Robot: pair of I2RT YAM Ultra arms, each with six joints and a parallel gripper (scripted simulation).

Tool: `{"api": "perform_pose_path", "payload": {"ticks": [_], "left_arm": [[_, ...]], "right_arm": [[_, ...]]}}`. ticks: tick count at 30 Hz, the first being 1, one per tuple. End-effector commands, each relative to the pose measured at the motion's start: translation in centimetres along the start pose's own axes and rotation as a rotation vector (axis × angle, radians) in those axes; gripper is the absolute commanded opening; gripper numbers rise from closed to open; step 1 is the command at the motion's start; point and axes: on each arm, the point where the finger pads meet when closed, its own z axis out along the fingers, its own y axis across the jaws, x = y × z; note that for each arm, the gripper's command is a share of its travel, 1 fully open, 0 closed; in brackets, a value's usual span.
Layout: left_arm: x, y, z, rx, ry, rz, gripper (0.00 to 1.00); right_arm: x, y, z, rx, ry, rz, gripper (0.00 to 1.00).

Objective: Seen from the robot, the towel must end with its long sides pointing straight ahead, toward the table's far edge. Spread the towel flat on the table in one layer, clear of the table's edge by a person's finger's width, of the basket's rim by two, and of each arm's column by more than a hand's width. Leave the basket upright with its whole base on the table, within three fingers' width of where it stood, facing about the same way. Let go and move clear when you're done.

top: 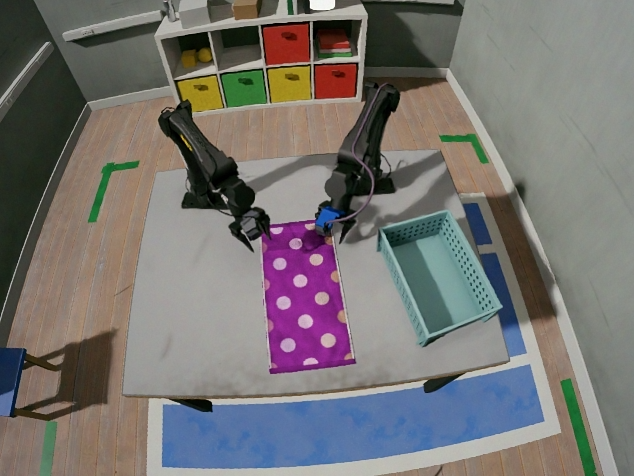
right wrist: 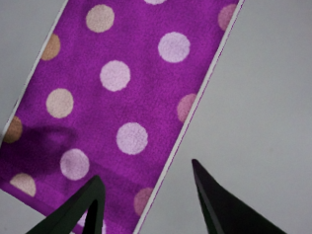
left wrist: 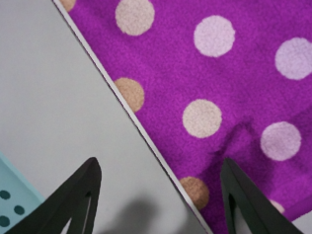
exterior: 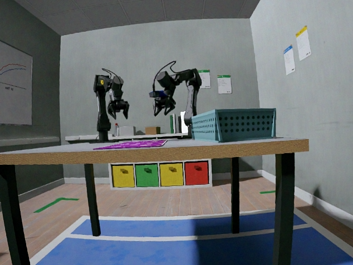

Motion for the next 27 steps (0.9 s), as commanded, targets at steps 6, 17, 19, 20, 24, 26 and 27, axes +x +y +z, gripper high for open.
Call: {"api": "perform_pose_path", "payload": {"ticks": [6,17,19,20,24,26,27], "left_arm": [[-0.3,0.0,-0.4,0.000,-0.007,0.000,0.64],[-2.1,-0.1,-2.6,0.000,-0.038,0.000,0.64],[-2.6,0.0,-3.3,0.000,-0.038,0.000,0.64],[-2.9,0.0,-3.8,0.000,-0.030,0.000,0.64],[0.6,2.7,-4.5,-0.091,0.006,-0.124,0.64],[1.6,3.8,-5.3,-0.130,0.006,-0.179,0.64],[2.0,4.4,-5.6,-0.149,0.007,-0.206,0.64]], "right_arm": [[-2.0,0.1,-1.4,0.001,-0.059,-0.003,0.64],[-0.4,0.0,-0.2,0.000,-0.012,0.000,0.64],[-0.4,0.0,-0.2,0.000,-0.012,0.000,0.64],[-0.4,0.0,-0.2,0.000,-0.012,0.000,0.64],[2.4,-2.7,-2.0,0.090,0.003,0.125,0.64],[3.3,-3.8,-2.9,0.128,0.002,0.180,0.64],[3.8,-4.3,-3.3,0.147,0.002,0.207,0.64]]}}
